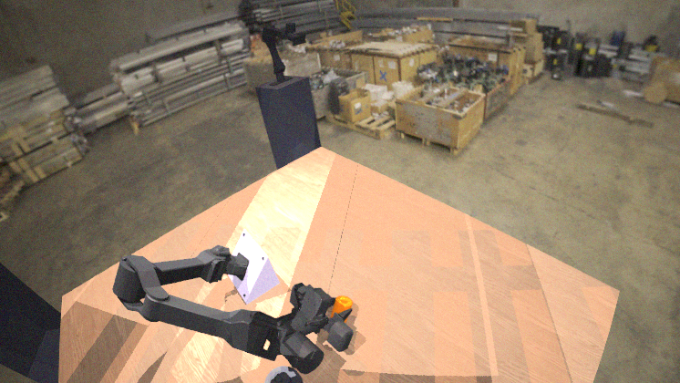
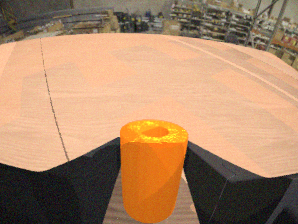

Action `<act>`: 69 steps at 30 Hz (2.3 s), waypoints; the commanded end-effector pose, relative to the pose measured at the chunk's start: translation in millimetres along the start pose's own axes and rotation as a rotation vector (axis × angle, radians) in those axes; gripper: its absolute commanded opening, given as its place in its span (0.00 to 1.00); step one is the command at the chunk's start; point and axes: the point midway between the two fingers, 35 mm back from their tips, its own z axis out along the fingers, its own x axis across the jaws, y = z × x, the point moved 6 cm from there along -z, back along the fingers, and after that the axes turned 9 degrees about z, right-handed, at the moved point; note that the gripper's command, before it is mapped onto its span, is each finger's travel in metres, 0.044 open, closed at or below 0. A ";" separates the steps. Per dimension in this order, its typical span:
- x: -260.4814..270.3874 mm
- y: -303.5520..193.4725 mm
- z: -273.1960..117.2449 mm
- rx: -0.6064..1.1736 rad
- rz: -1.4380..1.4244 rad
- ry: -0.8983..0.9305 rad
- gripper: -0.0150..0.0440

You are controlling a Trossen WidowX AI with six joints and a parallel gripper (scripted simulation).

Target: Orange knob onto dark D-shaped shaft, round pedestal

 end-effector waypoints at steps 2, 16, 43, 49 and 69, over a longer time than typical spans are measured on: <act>1.1 -10.4 -2.7 -0.093 -0.002 0.019 0.56; -1.2 -18.3 -6.1 -0.161 0.002 0.026 0.69; -1.2 -18.3 -6.1 -0.161 0.002 0.026 0.87; -1.2 -18.3 -6.1 -0.161 0.002 0.026 1.00; 10.3 69.9 -25.0 0.180 0.096 0.089 1.00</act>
